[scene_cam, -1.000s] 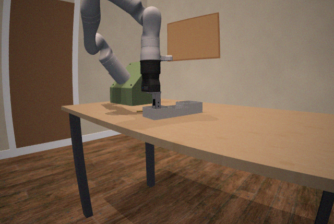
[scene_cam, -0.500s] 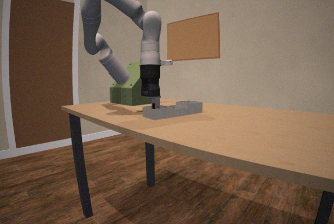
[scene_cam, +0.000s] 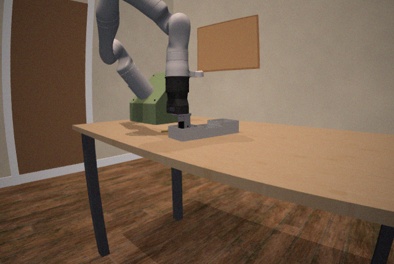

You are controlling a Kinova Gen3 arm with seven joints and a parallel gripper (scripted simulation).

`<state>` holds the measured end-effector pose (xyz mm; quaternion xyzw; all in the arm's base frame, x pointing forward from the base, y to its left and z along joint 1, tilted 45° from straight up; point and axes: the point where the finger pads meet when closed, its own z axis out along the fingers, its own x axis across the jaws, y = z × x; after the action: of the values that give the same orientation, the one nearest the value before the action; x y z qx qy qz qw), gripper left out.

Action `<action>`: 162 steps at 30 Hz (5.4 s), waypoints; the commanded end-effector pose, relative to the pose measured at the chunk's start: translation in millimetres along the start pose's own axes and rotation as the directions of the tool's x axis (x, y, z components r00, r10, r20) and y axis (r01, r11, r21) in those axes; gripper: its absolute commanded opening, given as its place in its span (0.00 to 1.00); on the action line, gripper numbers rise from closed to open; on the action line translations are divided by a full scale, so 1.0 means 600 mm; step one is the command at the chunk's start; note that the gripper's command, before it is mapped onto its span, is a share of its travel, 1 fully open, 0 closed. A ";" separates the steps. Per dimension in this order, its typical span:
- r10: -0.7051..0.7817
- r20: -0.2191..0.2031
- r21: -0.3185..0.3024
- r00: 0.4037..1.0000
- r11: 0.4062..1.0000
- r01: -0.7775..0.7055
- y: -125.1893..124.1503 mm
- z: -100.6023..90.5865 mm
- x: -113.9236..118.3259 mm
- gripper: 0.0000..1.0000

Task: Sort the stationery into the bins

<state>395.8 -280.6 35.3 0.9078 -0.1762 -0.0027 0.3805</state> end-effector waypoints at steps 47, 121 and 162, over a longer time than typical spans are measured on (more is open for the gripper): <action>0.000 -0.002 0.001 1.000 1.000 0.000 0.000 -0.087 0.002 0.62; 0.599 -0.001 0.001 0.801 0.801 -0.599 0.001 -0.009 -0.214 0.62; 0.599 -0.001 0.001 0.801 0.801 -0.599 -0.001 0.026 -0.208 0.62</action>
<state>275.9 -251.2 7.7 0.8057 -0.4540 0.1177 0.3618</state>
